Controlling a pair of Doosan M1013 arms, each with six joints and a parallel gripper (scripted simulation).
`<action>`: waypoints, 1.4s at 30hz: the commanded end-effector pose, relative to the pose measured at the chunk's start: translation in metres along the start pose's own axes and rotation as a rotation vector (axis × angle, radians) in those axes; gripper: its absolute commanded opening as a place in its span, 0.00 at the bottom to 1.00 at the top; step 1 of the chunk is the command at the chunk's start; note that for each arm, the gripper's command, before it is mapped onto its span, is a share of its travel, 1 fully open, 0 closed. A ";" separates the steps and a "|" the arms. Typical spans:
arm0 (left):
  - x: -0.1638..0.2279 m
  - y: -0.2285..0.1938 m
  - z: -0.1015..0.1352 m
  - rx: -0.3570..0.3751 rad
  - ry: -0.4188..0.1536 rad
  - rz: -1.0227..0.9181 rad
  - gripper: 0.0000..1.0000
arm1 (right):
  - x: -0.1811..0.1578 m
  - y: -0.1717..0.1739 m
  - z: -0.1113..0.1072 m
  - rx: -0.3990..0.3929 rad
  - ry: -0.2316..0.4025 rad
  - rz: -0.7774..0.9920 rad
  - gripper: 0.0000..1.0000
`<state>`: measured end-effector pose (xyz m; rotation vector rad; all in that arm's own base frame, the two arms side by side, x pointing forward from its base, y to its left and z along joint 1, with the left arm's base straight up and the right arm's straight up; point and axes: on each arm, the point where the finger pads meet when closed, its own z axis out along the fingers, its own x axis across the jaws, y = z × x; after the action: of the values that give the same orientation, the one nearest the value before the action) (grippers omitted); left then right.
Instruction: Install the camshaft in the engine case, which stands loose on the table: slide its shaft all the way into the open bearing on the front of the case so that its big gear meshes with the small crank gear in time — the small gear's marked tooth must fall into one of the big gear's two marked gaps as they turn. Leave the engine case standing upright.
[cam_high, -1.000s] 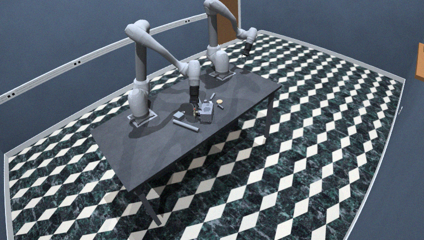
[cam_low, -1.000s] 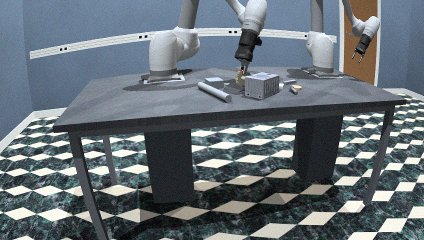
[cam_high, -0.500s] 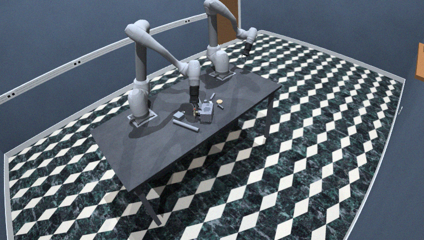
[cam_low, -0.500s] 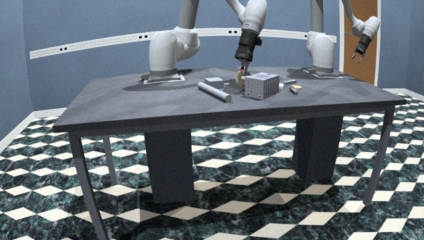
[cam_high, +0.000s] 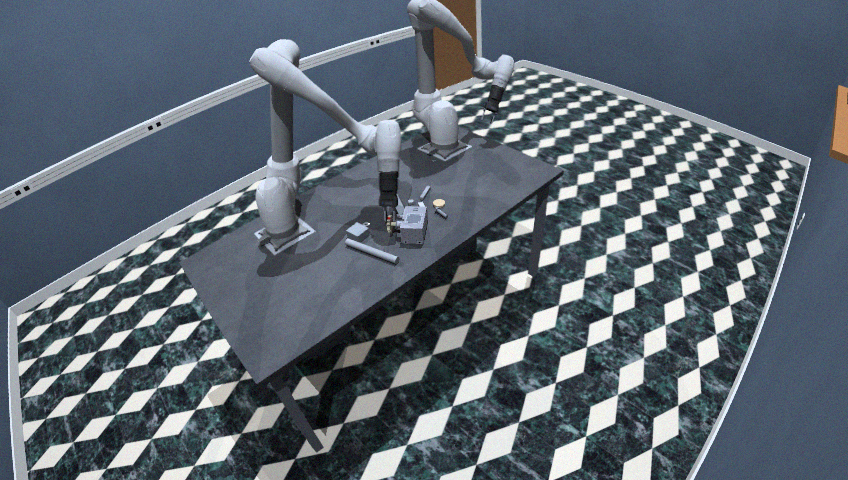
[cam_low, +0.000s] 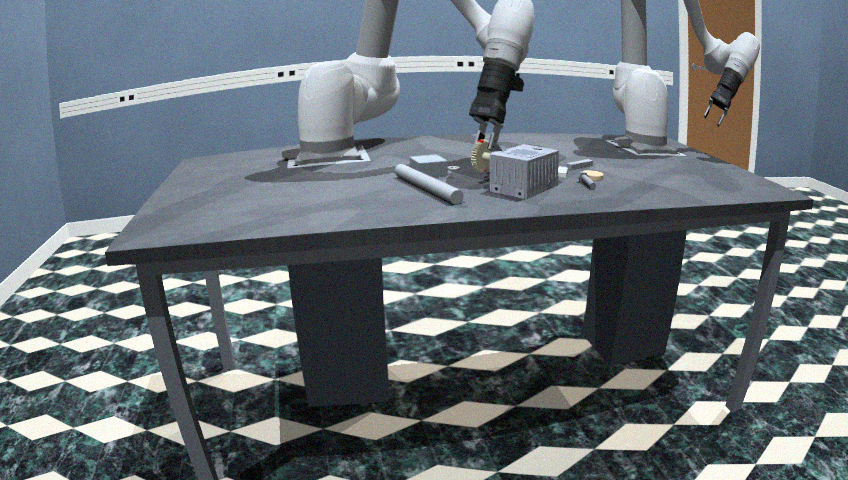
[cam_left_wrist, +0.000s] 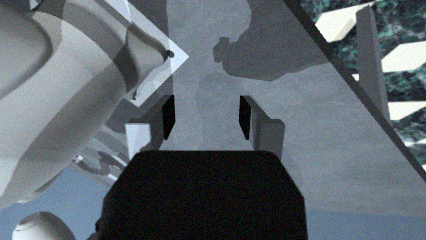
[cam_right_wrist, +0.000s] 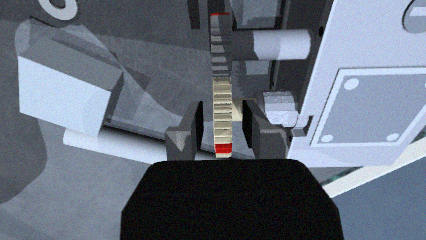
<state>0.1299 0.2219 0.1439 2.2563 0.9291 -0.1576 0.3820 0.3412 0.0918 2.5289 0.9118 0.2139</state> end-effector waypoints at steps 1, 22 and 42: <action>0.000 0.000 0.000 0.001 0.000 0.000 1.00 | 0.000 0.000 0.000 0.000 0.001 0.000 0.64; 0.000 0.000 0.000 0.001 0.000 0.000 1.00 | 0.000 0.000 0.000 0.000 0.001 0.000 0.64; 0.000 0.000 0.000 0.001 0.000 0.000 1.00 | 0.000 0.000 -0.023 0.000 0.001 0.000 0.64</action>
<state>0.1299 0.2219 0.1439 2.2563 0.9291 -0.1576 0.3767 0.3476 0.1082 2.5286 0.9117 0.2136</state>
